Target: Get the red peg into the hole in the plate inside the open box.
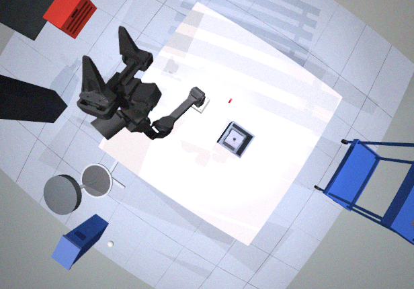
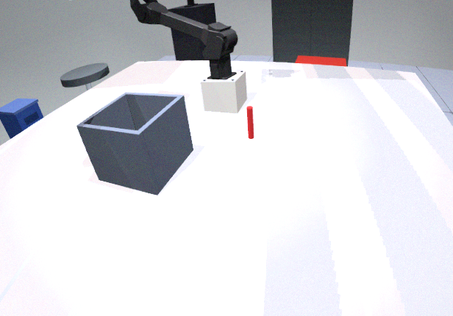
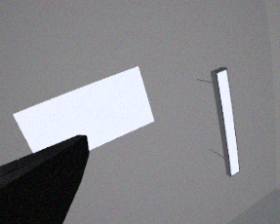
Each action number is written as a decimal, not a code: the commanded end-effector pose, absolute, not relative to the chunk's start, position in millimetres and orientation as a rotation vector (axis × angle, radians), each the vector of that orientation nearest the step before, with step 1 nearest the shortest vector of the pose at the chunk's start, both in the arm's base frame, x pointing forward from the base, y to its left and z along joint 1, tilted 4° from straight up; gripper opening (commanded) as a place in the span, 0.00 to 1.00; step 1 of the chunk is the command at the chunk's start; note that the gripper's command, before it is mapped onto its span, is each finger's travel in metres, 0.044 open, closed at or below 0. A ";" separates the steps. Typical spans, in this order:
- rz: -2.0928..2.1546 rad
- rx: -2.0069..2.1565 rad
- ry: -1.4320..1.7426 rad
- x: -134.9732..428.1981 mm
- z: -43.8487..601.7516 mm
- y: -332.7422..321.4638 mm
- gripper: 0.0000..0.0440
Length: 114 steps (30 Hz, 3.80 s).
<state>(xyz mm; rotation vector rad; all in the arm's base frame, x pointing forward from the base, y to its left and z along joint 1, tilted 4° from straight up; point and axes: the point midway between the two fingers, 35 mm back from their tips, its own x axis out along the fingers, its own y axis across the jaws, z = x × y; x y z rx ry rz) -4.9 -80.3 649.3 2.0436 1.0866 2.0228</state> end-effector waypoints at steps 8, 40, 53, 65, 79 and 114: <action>1.597 1.904 1.206 -6.9 602.1 37.5 1.00; 0.354 1.605 1.347 97.7 371.2 221.0 1.00; -0.112 1.518 1.374 138.1 276.9 223.4 1.00; -0.470 1.430 1.389 156.9 203.9 207.2 1.00; -0.779 1.263 1.409 155.1 130.4 183.2 1.00; -1.015 0.774 1.401 123.9 23.9 140.6 0.95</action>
